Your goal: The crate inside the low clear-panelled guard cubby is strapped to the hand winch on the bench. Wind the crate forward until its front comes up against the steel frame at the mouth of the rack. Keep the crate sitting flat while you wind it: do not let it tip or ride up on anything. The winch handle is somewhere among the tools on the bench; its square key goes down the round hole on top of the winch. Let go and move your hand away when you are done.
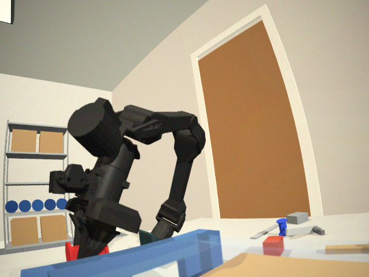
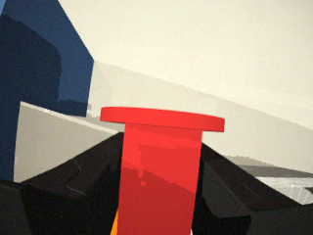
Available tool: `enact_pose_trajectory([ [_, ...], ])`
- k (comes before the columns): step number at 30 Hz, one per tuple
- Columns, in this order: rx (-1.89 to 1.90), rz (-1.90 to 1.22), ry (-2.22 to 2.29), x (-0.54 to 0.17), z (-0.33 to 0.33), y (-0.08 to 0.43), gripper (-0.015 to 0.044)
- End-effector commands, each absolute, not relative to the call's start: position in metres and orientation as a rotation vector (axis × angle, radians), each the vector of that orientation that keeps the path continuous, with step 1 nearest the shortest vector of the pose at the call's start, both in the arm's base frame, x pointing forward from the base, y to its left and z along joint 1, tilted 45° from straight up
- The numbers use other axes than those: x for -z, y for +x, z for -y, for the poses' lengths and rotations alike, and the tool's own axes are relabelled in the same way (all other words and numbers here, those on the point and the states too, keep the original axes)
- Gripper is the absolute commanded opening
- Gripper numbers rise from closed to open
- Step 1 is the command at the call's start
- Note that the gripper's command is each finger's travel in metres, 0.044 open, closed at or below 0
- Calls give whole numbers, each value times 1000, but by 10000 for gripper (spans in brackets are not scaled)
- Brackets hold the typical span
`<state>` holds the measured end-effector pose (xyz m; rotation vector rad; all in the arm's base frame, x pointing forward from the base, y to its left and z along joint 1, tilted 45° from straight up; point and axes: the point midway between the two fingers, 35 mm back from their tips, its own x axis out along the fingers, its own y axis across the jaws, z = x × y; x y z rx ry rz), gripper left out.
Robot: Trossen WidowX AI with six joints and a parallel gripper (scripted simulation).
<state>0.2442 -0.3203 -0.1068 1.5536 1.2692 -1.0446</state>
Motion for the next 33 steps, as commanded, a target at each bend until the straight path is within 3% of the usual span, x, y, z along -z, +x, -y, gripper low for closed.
enact_pose_trajectory([
  [1, 1016, -1288, 1571, 99, 306, 252, 0],
  [33, 1015, -1290, 1573, 77, 283, 257, 0],
])
